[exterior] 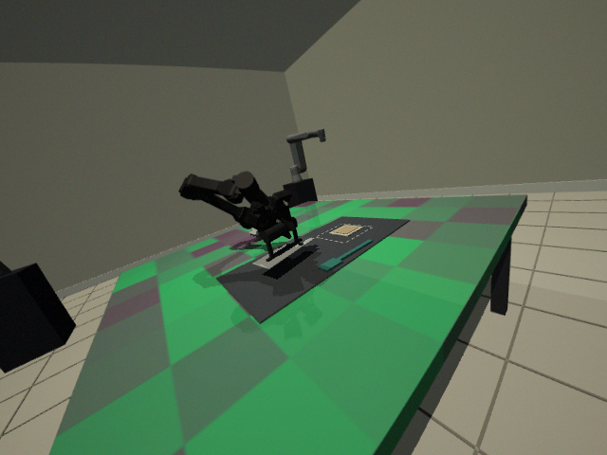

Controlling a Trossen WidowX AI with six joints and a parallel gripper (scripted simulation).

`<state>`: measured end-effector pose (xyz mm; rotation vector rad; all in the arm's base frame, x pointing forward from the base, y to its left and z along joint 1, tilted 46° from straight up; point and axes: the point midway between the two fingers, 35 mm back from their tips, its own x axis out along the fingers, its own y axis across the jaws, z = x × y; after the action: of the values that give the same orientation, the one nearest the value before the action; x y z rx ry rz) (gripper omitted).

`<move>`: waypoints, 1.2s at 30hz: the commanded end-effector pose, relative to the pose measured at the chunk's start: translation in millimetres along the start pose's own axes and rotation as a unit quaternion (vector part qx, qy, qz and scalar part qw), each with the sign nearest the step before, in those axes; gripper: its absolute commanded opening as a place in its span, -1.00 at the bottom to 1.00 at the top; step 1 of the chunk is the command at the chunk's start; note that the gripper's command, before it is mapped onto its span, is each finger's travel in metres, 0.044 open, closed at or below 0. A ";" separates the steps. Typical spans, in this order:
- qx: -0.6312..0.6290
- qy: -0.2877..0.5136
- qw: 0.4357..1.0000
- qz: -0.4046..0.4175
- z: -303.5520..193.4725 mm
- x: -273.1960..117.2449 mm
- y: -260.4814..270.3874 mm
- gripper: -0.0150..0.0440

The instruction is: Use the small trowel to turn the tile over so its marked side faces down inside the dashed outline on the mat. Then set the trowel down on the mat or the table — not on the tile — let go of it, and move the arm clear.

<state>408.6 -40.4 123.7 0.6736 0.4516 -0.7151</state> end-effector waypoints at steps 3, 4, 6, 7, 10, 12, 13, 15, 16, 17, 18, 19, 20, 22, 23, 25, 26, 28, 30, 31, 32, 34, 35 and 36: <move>-0.017 0.020 1.000 0.016 27.1 -1.5 2.6 -0.49; -0.019 0.023 0.999 0.016 30.8 -1.4 1.6 -0.49; -0.025 0.029 0.999 0.018 38.3 -1.2 -0.5 -0.49; -0.028 0.031 0.999 0.019 42.1 -1.3 -1.6 -0.49; -0.036 0.039 0.998 0.022 53.4 -1.7 -5.1 -0.49; -0.041 0.044 0.998 0.025 60.9 -2.4 -7.7 -0.49; -0.043 0.047 0.998 0.026 64.6 -2.8 -9.0 -0.49; -0.048 0.052 0.997 0.029 72.1 -3.9 -11.7 -0.49; -0.050 0.054 0.997 0.031 75.8 -4.5 -13.0 -0.49; -0.053 0.056 0.996 0.032 79.5 -5.2 -14.4 -0.49; -0.055 0.058 0.996 0.034 83.2 -6.0 -15.9 -0.49; -0.058 0.061 0.996 0.036 86.9 -6.8 -17.3 -0.49; -0.060 0.063 0.996 0.038 90.5 -7.7 -18.8 -0.49; -0.064 0.066 0.995 0.041 97.2 -9.5 -21.5 -0.49; -0.066 0.067 0.995 0.042 98.9 -10.1 -22.2 -0.49; -0.066 0.067 0.995 0.043 99.5 -10.2 -22.5 -0.49; -0.066 0.067 0.995 0.043 99.5 -10.2 -22.5 -0.49; -0.066 0.067 0.995 0.043 99.5 -10.2 -22.5 -0.49; -0.066 0.067 0.995 0.043 99.5 -10.2 -22.5 -0.49; -0.066 0.067 0.995 0.043 99.5 -10.2 -22.5 -0.49; -0.066 0.067 0.995 0.043 99.5 -10.2 -22.5 -0.49; -0.066 0.067 0.995 0.043 99.5 -10.2 -22.5 -0.49; -0.066 0.067 0.995 0.043 99.5 -10.0 -22.7 -0.49; -0.066 0.067 0.995 0.043 99.6 -9.5 -23.2 -0.49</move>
<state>398.1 -121.0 185.3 0.6160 0.5920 -0.5770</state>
